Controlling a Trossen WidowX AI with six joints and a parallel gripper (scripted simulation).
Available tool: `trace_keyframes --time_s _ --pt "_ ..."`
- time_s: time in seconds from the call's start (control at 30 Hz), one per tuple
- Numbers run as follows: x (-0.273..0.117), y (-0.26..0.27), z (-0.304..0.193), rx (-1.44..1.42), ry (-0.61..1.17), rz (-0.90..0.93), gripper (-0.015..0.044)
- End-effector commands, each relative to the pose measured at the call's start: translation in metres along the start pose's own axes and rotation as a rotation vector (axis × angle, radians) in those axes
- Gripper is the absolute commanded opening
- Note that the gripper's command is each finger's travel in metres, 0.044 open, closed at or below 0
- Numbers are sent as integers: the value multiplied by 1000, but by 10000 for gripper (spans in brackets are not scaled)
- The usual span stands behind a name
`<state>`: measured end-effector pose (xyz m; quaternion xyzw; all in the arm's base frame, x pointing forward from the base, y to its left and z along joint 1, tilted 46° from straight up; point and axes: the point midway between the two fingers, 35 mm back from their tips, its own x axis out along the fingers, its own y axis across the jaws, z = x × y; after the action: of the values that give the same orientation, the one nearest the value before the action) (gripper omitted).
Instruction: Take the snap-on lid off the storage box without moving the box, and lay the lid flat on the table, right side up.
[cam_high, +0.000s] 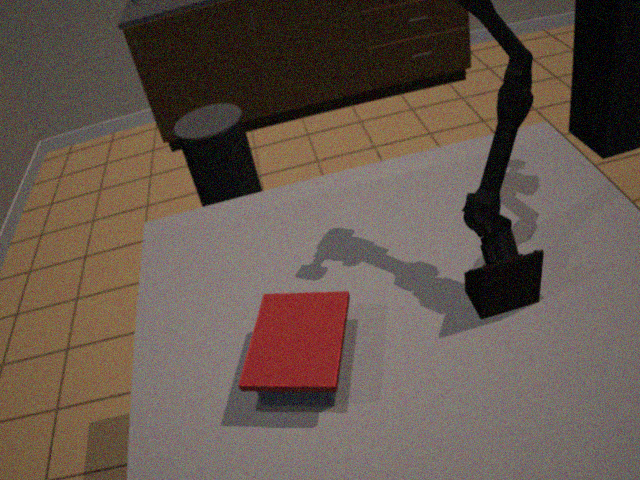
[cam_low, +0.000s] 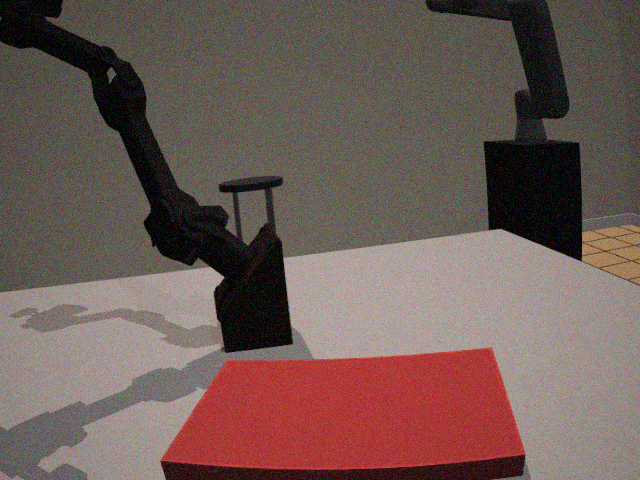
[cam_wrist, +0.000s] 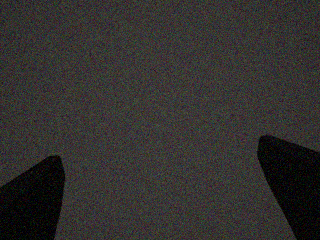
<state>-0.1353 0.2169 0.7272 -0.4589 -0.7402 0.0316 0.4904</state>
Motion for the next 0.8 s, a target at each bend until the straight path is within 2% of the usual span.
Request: trace_keyframes --time_s 0.0,0.17,0.2,0.77 --pt "-1 -1 -2 5 2 -3 374" --pt "-19 -19 -44 145 61 -82 243" --pt "-23 -23 -53 177 74 -102 235" --pt "-81 -46 -164 552 226 -382 235"
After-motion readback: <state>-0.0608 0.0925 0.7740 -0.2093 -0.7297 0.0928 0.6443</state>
